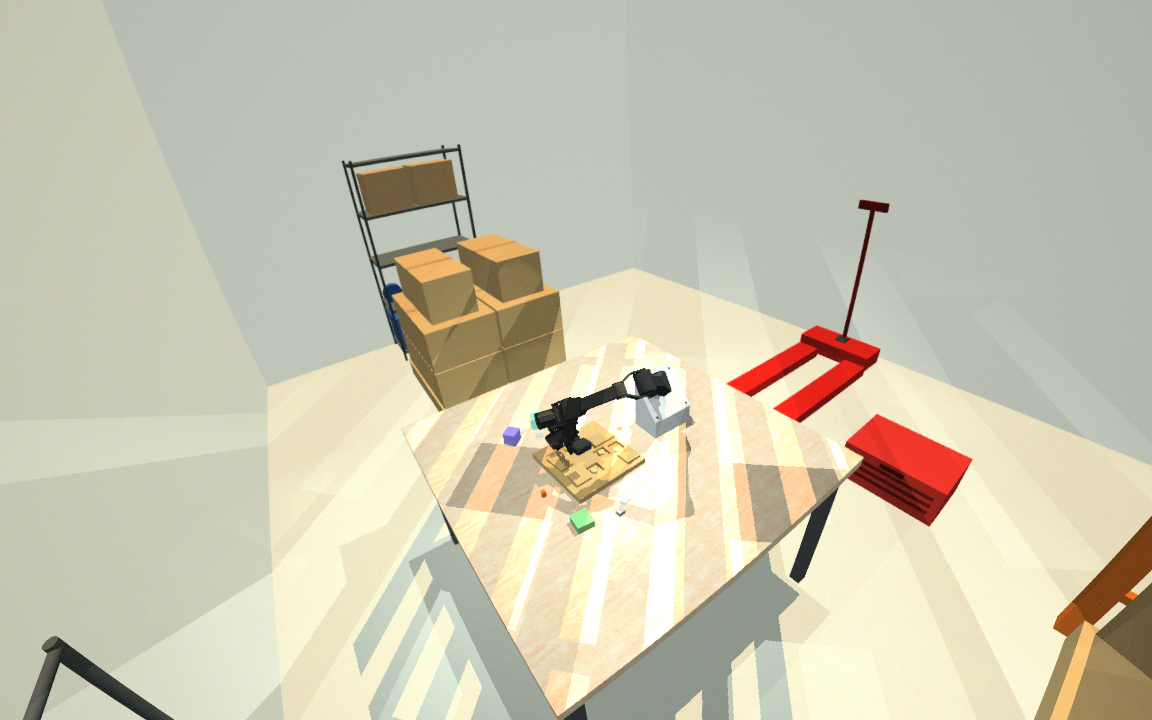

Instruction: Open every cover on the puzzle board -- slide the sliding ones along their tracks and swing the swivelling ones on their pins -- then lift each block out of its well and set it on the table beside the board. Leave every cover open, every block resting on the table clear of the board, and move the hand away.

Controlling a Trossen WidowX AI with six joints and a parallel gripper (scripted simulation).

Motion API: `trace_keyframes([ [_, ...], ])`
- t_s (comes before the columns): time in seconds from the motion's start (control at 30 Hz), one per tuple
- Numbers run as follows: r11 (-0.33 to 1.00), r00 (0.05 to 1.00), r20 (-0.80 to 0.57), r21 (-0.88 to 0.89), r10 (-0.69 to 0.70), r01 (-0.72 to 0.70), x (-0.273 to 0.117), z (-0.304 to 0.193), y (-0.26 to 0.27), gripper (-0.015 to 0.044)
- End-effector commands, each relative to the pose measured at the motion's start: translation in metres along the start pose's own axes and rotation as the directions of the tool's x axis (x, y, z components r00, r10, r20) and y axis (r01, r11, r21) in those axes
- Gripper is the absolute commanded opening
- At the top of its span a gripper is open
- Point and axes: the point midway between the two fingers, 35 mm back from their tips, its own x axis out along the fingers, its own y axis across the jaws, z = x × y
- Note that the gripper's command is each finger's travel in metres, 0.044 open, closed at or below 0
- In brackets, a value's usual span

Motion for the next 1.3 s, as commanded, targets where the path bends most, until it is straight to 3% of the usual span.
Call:
trace_keyframes([
  [0.0, 1.0, 1.0, 0.008, -0.006, -0.005, 0.005, -0.009, 0.002, 0.0, 0.0],
  [0.17, 0.999, 1.0, 0.0, 0.041, 0.001, -0.001, -0.006, -0.003, 0.002, 0.0],
  [0.33, 0.94, 1.0, 0.001, 0.342, 0.0, -0.001, -0.011, -0.025, 0.01, 0.0],
  [0.53, 0.752, 1.0, -0.002, 0.659, -0.005, 0.005, -0.016, -0.052, 0.02, 0.0],
  [0.9, 0.185, 1.0, -0.004, 0.983, -0.01, 0.006, -0.019, -0.106, 0.034, 0.0],
  [1.07, -0.127, 1.0, -0.002, 0.992, -0.007, 0.001, -0.019, -0.134, 0.04, 0.0],
  [1.27, -0.472, 1.0, 0.001, 0.881, -0.003, -0.003, -0.017, -0.166, 0.046, 0.0],
])
